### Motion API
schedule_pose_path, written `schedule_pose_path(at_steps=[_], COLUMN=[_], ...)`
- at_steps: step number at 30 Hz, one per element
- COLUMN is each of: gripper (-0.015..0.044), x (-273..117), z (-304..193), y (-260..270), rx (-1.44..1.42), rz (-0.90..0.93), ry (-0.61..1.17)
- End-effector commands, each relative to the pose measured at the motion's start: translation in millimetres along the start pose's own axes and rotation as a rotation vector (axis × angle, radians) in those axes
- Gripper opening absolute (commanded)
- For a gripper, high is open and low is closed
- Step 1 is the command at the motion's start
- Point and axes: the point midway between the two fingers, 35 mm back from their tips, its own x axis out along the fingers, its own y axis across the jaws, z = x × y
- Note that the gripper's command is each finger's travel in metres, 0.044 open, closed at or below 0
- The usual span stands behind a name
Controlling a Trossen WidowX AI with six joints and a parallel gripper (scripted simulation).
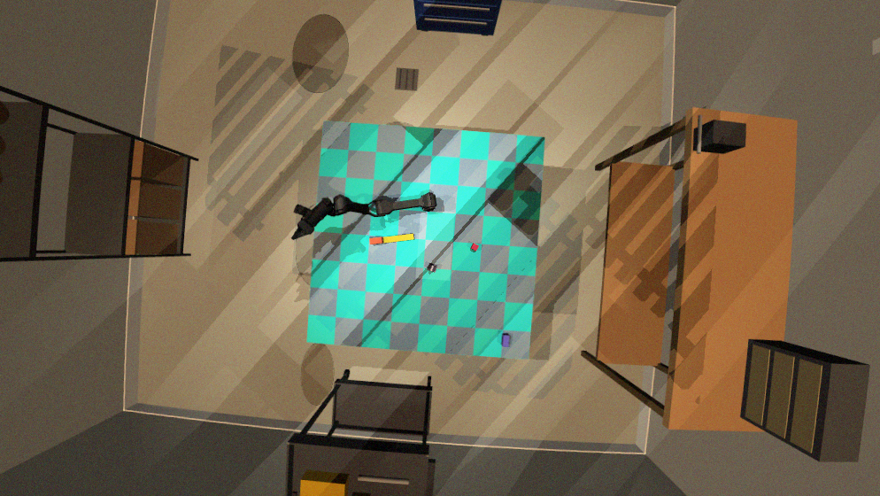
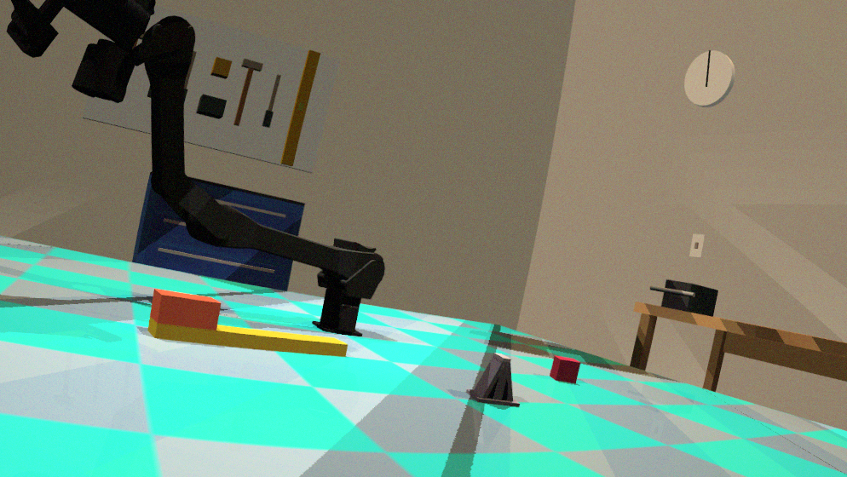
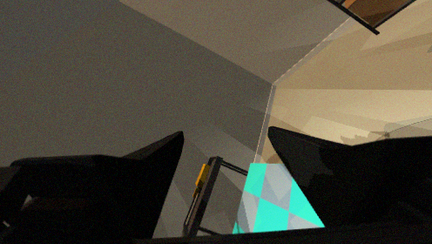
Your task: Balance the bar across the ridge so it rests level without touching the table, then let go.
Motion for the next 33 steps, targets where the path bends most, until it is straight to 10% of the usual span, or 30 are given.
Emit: schedule_pose_path(at_steps=[1, 33], gripper=[0.0374, 0.0315], x=[-0.6, -225.1], z=[0.6, 129.9], y=[0.8, 231.7], rx=[0.002, -0.602], rz=[0.002, 0.365], ry=[-0.002, -0.612])
